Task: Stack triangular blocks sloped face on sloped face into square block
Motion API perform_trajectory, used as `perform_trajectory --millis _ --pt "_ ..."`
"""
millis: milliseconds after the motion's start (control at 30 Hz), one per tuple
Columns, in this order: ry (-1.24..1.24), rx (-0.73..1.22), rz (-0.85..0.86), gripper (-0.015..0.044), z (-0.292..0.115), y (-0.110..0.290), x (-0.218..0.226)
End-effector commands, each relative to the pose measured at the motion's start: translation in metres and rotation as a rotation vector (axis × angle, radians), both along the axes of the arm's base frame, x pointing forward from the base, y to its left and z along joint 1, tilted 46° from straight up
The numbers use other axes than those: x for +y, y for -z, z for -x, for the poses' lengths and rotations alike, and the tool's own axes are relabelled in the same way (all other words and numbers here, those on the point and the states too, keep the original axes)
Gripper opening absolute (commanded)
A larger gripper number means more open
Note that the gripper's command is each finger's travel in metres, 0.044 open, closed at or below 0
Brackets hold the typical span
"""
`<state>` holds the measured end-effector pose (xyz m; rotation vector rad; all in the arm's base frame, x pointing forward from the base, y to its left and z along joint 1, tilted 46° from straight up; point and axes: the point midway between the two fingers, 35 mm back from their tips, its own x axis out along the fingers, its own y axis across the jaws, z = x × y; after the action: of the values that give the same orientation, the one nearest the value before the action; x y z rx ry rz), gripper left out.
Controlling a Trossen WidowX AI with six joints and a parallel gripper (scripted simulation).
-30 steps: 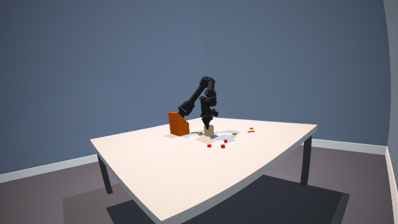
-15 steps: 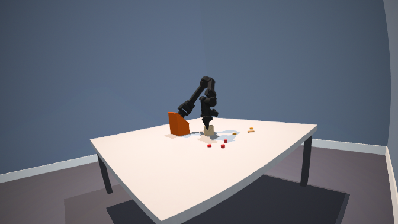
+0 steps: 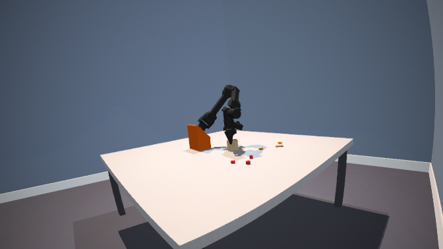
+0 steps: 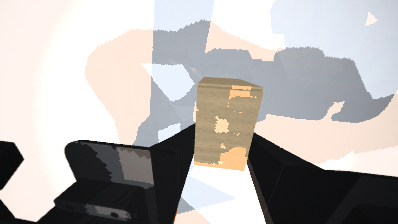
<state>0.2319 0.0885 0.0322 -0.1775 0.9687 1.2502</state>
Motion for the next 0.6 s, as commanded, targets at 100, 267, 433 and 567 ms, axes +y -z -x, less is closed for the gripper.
perform_trajectory --millis 100,267,433,567 --pt "0.005 0.007 -0.005 0.0 0.0004 0.0009 0.0015" --pt "0.005 0.007 -0.005 0.0 0.0003 0.0012 0.0022" --pt "0.001 0.001 0.0 0.0 -0.0002 0.0005 0.0011" --pt "0.005 0.008 -0.004 0.0 0.0003 0.0008 0.0017"
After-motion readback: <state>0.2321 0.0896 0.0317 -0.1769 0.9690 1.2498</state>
